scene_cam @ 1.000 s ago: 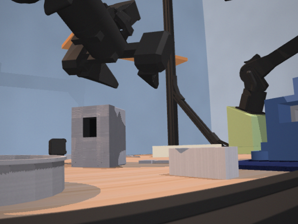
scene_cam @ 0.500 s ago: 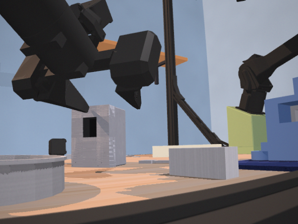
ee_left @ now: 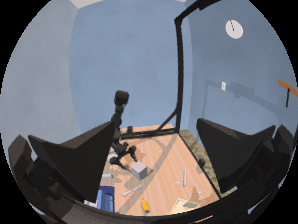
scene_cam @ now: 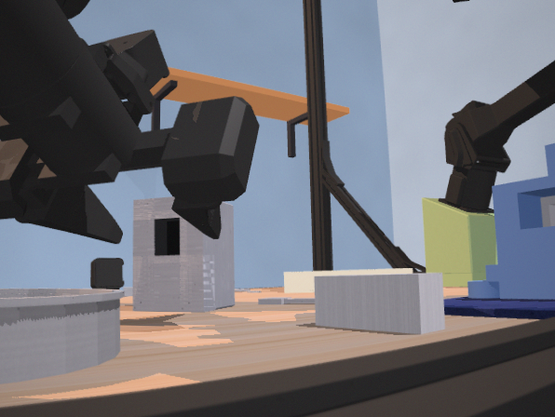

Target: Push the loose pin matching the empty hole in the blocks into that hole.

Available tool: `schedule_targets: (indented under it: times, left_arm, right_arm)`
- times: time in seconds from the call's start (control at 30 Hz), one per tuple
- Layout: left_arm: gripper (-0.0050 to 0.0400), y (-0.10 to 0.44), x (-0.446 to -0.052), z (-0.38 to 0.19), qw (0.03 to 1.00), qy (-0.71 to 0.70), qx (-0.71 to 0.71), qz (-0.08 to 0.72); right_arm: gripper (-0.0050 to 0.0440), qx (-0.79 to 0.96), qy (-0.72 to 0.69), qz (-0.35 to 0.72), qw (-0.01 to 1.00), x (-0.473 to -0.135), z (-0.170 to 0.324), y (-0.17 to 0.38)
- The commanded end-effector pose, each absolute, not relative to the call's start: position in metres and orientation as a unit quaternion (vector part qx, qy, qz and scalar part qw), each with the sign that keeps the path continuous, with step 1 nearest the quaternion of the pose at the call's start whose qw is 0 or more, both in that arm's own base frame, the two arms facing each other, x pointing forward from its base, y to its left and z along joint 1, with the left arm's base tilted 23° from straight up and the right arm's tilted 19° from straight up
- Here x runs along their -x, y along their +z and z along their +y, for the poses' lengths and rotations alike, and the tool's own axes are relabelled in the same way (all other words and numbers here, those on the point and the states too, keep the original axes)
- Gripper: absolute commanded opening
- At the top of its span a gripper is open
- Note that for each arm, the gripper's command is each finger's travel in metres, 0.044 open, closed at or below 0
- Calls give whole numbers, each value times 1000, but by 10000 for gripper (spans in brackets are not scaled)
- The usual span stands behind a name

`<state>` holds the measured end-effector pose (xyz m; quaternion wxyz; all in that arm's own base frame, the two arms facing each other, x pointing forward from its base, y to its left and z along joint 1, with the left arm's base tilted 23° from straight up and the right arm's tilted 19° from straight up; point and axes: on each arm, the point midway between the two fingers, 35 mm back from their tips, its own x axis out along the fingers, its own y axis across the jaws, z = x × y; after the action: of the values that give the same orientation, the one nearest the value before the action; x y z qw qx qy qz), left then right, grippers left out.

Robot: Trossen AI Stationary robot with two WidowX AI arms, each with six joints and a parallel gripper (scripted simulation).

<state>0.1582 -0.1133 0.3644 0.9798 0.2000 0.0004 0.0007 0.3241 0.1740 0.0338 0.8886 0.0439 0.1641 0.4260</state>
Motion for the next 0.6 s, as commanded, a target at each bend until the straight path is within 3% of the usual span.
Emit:
schedule_targets:
  times: [0.0, 0.33, 0.47, 0.57]
  left_arm:
    - [400, 366, -157, -112, 980, 0, -200, 0]
    - [400, 366, -157, -112, 980, 0, -200, 0]
    - [400, 366, -157, -112, 980, 0, -200, 0]
    - [400, 366, -157, -112, 980, 0, -200, 0]
  right_arm:
    - [400, -44, 429, 167, 887, -322, 175, 32]
    - [400, -45, 428, 167, 887, -323, 173, 31]
    - [400, -52, 419, 167, 891, -330, 156, 25]
    - [400, -70, 398, 166, 900, -342, 117, 10]
